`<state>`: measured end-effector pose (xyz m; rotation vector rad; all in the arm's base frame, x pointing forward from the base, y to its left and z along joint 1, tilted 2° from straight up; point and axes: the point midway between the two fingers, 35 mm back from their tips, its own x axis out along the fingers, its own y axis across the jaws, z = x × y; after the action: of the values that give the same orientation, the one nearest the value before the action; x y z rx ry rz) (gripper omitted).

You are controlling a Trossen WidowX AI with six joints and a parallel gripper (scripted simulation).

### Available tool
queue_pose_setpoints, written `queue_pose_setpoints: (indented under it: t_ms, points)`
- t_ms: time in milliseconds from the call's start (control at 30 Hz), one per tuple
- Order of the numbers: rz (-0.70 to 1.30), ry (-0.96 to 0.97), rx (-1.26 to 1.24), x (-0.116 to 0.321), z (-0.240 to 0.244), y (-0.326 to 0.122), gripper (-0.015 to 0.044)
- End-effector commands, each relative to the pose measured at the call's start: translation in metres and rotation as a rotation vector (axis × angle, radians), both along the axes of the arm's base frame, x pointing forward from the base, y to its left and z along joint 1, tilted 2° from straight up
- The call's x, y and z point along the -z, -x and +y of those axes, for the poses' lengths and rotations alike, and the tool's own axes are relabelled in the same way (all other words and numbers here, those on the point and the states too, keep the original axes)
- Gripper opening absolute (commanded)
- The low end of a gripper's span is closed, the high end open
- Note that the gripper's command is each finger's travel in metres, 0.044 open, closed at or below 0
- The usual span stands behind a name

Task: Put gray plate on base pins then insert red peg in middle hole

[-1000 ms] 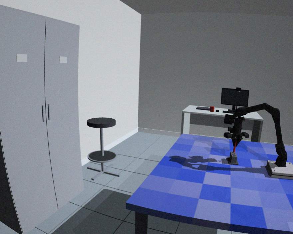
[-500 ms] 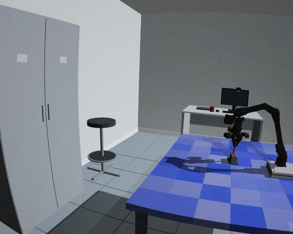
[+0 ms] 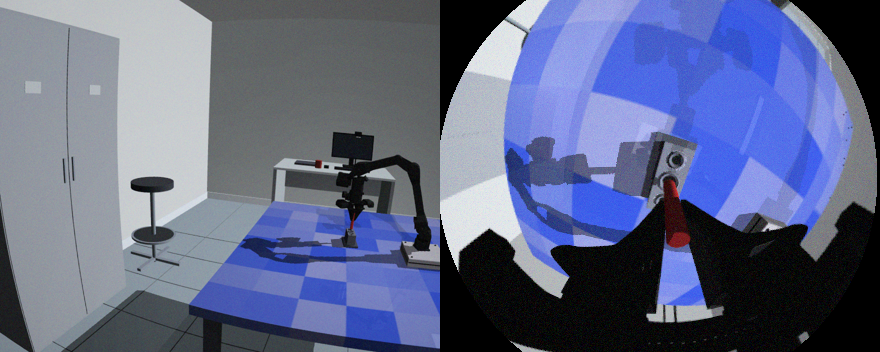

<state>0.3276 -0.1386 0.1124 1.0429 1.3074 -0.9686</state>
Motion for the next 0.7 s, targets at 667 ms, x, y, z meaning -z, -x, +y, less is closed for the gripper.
queue_pose_setpoints:
  t_ms: [667]
  points:
    - [0.003, -0.001, -0.001, 0.015, 0.001, 0.001, 0.0]
